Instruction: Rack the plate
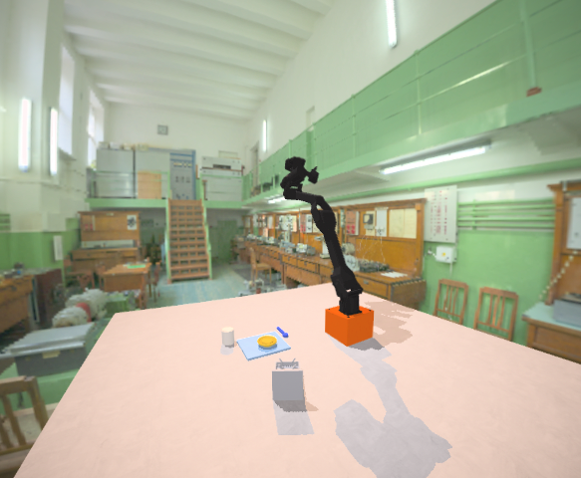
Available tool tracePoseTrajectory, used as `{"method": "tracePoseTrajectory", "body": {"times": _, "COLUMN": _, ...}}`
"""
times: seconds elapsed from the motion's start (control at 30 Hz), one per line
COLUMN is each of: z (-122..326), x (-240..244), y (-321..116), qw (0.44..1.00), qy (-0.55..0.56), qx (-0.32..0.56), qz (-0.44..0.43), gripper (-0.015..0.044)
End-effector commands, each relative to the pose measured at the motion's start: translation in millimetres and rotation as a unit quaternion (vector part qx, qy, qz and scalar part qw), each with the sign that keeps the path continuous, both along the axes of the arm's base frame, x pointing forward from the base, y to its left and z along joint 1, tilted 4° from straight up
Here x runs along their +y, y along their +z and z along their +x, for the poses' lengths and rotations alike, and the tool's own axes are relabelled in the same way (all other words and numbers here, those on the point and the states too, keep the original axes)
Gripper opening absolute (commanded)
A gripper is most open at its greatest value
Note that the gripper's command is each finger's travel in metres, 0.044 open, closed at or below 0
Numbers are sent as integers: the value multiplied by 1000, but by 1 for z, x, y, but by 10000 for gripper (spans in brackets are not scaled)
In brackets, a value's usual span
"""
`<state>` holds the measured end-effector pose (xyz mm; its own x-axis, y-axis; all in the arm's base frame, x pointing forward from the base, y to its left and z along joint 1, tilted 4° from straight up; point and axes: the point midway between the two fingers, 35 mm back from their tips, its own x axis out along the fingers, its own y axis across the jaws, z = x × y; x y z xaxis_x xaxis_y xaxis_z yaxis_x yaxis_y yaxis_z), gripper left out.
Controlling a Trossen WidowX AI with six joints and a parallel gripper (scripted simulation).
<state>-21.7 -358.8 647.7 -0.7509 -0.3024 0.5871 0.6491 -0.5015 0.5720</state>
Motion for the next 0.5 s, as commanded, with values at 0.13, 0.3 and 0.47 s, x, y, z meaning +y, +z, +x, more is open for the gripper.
{"method": "tracePoseTrajectory", "body": {"times": 0.13, "z": 13, "x": -11, "y": -4, "qw": 999, "qy": 13, "qx": 16, "qz": 26, "gripper": 400}}
{"method": "tracePoseTrajectory", "body": {"times": 0.3, "z": 47, "x": -34, "y": -15, "qw": 994, "qy": 47, "qx": 56, "qz": 87, "gripper": 400}}
{"method": "tracePoseTrajectory", "body": {"times": 0.47, "z": 84, "x": -55, "y": -31, "qw": 982, "qy": 88, "qx": 97, "qz": 138, "gripper": 400}}
